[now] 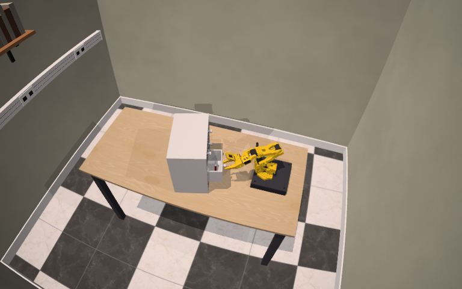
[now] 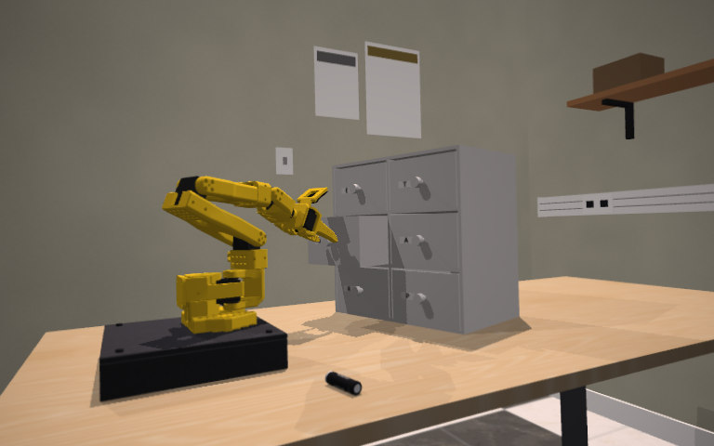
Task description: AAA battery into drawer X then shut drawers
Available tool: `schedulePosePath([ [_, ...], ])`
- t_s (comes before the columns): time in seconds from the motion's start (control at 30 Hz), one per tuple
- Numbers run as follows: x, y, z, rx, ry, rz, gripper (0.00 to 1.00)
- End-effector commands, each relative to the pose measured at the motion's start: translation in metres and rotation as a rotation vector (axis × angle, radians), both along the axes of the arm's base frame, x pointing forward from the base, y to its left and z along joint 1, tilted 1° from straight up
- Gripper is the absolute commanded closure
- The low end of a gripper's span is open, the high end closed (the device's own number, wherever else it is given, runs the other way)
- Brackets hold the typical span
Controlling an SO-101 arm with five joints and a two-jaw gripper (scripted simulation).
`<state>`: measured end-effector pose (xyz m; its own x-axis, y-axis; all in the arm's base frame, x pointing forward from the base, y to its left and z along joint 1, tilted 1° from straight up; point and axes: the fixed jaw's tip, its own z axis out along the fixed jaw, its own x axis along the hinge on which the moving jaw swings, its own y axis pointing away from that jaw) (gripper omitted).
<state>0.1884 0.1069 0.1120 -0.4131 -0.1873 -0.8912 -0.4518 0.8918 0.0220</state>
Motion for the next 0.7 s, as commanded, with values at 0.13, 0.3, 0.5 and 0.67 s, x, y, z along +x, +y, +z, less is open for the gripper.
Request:
schedulePosePath([
  [0.13, 0.0014, -0.0026, -0.0034, -0.004, 0.008, -0.013, 0.79],
  [0.3, 0.0017, -0.0032, -0.0044, -0.003, 0.008, -0.017, 0.79],
  [0.5, 0.0021, -0.0041, -0.0056, -0.003, 0.008, -0.021, 0.79],
  [0.67, 0.0024, -0.0045, -0.0062, -0.003, 0.008, -0.023, 0.79],
])
